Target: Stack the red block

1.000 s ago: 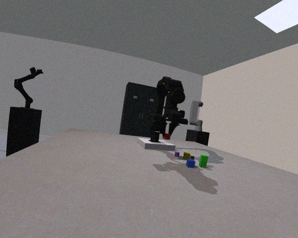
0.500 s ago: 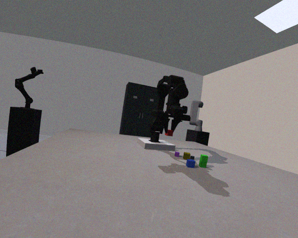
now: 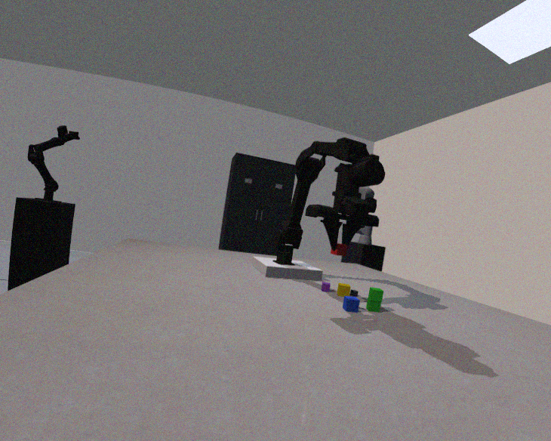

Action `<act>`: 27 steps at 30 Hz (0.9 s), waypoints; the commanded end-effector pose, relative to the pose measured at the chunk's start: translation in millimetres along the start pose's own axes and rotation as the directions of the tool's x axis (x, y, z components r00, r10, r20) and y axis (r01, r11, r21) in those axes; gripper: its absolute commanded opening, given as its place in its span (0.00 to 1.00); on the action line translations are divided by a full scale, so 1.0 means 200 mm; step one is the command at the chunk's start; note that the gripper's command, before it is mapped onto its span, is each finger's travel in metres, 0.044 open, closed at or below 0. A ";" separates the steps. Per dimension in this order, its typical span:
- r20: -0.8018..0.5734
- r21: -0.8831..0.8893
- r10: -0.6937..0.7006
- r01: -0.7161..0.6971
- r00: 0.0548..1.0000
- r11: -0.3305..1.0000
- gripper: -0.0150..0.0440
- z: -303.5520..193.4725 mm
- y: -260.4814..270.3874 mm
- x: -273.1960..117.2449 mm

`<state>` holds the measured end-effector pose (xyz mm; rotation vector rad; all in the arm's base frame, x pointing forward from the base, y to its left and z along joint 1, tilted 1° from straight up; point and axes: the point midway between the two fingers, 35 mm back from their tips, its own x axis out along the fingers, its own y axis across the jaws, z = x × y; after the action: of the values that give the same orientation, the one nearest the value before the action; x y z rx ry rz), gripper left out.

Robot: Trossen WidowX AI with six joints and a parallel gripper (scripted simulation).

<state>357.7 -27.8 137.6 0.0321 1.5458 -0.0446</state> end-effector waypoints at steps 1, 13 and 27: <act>-0.006 0.002 0.000 0.000 1.000 1.000 0.25 0.06 0.08 0.01; -0.008 0.007 0.008 -0.008 1.000 1.000 0.25 0.22 0.35 0.03; -0.009 0.009 0.012 -0.012 1.000 1.000 0.25 0.26 0.49 0.12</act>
<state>416.3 66.3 126.3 0.0421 1.5407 -0.0384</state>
